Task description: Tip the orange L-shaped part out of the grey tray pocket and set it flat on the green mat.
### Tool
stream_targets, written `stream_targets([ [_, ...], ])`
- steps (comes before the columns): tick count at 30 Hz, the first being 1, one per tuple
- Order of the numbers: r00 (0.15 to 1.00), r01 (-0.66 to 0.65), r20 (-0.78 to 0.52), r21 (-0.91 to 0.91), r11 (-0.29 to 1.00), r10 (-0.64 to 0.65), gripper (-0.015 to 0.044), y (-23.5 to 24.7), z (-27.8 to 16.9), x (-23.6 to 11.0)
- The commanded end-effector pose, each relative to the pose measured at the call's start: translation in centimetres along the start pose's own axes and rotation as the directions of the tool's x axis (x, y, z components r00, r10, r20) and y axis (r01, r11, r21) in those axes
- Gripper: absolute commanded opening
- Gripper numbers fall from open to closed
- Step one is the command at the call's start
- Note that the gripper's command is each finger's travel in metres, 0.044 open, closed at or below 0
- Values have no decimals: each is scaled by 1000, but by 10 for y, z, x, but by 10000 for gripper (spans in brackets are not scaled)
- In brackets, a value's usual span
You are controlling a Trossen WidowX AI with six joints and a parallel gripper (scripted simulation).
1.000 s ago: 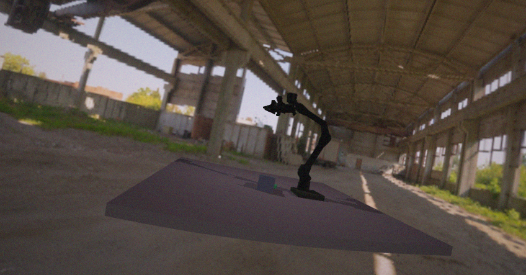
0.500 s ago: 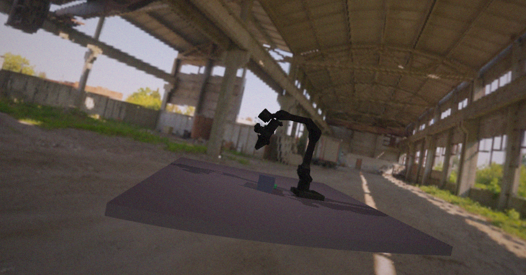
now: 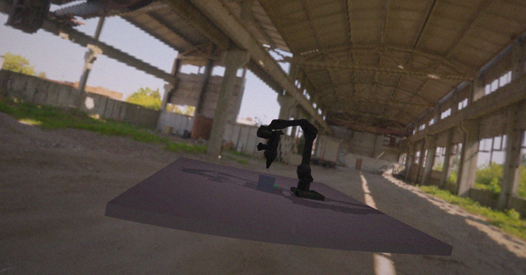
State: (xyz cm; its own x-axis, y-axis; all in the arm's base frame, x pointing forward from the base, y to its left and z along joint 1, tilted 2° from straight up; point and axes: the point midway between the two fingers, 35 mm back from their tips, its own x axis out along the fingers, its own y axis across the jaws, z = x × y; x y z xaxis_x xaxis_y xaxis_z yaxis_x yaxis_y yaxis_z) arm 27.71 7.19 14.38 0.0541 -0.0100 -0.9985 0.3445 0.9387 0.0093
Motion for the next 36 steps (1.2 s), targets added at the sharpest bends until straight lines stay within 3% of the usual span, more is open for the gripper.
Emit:
stream_targets([
  [1, 1000, 20, -22, 4, 1000, -20, 180, -3, -4, 34],
  [4, 1000, 20, -22, 4, 1000, -20, 180, -5, -6, 57],
  [36, 1000, 20, -22, 4, 1000, -20, 180, -6, -7, 94],
])
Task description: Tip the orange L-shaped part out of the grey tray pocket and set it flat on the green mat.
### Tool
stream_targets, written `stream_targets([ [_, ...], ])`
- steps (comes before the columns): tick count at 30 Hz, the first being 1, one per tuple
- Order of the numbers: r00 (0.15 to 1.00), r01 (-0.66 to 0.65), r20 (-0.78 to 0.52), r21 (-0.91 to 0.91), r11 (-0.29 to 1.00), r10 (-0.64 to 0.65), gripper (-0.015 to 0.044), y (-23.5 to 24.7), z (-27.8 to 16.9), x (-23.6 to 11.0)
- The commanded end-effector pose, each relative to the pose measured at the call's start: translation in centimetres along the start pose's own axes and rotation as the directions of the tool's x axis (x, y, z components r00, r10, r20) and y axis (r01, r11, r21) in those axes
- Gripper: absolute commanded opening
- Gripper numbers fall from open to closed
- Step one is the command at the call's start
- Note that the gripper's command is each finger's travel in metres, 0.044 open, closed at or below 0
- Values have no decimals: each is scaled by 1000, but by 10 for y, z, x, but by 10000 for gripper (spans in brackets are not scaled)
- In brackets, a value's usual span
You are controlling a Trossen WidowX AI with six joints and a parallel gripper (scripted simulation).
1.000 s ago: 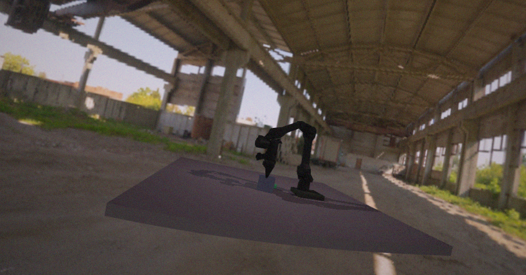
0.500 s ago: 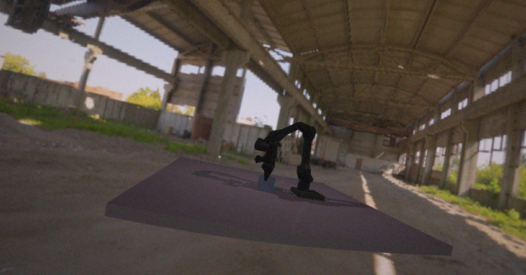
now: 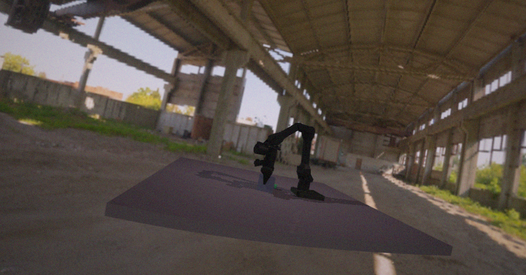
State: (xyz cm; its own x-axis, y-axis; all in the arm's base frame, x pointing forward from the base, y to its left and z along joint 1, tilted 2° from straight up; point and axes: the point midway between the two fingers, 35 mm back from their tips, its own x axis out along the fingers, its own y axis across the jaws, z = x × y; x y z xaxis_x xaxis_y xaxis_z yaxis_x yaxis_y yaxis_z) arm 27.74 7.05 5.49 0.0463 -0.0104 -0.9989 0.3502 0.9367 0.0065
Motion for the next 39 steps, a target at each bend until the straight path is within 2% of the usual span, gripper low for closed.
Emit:
stream_targets([
  [1, 1000, 17, -15, -1, 1000, -17, 180, -4, -3, 6],
  [25, 1000, 17, -15, -1, 1000, -17, 180, -4, -3, 6],
  [39, 1000, 15, -15, -1, 1000, -15, 180, 8, -3, -8],
])
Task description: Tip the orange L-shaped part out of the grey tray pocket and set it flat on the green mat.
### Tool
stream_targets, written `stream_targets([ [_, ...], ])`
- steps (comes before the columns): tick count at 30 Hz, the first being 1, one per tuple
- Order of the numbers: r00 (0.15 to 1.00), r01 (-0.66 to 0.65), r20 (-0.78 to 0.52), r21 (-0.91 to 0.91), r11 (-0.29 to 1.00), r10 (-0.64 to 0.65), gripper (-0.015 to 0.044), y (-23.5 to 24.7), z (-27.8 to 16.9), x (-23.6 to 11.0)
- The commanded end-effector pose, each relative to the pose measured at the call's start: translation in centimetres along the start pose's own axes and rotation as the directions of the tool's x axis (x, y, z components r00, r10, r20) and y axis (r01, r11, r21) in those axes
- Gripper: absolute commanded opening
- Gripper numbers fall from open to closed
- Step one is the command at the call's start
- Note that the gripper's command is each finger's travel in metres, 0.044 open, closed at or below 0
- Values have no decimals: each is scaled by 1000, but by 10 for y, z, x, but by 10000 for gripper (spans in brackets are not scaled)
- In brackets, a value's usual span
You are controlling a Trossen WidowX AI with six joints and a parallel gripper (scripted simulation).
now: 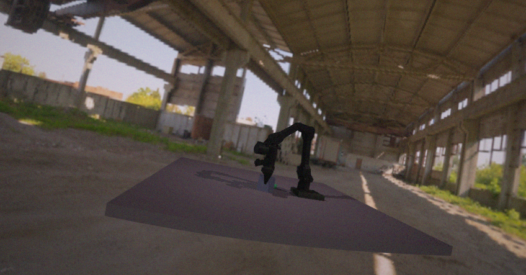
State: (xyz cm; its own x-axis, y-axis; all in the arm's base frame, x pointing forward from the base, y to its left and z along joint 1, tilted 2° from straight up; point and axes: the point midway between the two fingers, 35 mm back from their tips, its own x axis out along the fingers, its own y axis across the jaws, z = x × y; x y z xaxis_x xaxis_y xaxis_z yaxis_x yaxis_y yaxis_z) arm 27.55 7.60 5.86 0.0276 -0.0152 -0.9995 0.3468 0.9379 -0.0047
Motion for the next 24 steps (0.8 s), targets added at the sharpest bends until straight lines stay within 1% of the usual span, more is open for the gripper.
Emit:
stream_targets([
  [1, 1000, 5, 1, 3, 1000, -5, 180, 4, 0, -5],
  [4, 1000, 5, 1, 3, 1000, -5, 180, 4, 2, -19],
  [7, 1000, 5, 1, 3, 1000, -5, 180, 1, 4, -51],
  [10, 1000, 5, 1, 3, 1000, -5, 180, -5, 2, -91],
  [11, 1000, 5, 1, 3, 1000, -5, 180, -7, 1, -98],
  [24, 1000, -7, 14, 9, 1000, 7, 180, -5, 2, -99],
])
